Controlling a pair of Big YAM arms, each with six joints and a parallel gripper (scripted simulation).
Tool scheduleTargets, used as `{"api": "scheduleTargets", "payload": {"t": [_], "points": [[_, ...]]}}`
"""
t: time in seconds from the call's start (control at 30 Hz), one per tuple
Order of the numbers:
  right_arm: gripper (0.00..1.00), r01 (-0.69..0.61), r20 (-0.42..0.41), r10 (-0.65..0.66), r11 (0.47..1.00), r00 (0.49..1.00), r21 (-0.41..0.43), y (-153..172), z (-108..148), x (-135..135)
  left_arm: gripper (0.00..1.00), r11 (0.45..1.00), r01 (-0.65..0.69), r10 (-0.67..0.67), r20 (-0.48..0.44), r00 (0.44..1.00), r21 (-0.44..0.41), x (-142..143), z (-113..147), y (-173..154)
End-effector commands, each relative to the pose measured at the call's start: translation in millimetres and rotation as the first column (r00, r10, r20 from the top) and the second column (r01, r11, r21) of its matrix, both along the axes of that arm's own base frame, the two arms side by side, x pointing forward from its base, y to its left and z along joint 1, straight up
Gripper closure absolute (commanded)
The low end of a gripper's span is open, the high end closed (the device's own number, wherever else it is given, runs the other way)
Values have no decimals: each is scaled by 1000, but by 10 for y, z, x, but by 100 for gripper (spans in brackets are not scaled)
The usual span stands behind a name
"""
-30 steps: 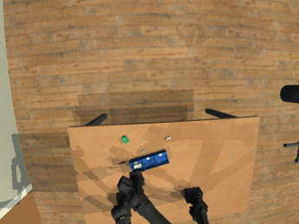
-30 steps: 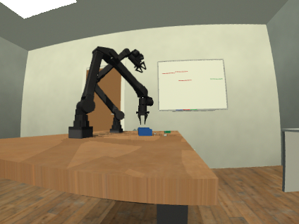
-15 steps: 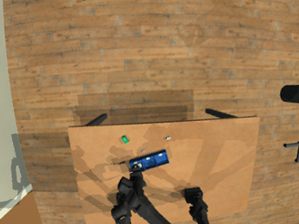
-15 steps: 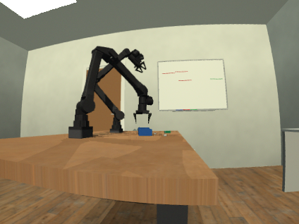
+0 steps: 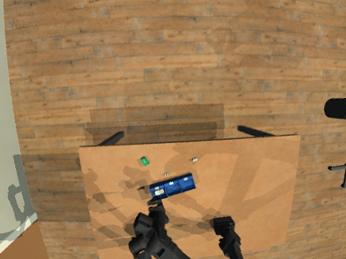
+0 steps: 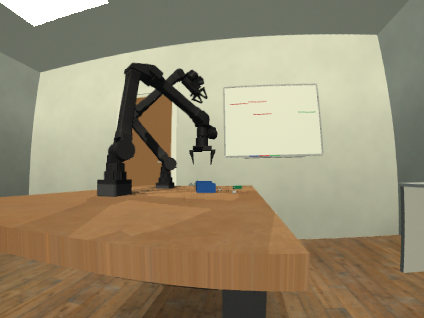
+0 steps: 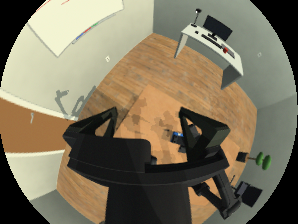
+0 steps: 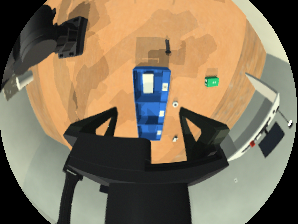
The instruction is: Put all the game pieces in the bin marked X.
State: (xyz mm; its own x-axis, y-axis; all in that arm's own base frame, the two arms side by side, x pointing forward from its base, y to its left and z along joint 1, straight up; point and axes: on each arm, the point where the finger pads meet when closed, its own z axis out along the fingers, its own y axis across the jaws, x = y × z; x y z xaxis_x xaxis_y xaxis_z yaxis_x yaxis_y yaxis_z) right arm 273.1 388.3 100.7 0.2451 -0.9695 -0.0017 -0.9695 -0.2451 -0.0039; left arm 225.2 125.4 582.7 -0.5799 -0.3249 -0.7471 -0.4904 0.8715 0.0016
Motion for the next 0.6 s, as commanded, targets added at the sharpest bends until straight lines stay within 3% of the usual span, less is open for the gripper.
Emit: {"api": "scheduleTargets", "payload": {"t": [0.0,0.2,0.57], "points": [[0,-7,37,5,998,999,57,156,446,97,0,1000,-11,11,39,999,20,-141,202,-40],[0,-7,33,5,999,999,51,150,574,93,0,1000,-11,11,39,999,20,-141,202,-40],[0,-7,38,5,998,999,59,123,1062,74,0,1000,-11,11,39,999,20,-141,202,-40]]}}
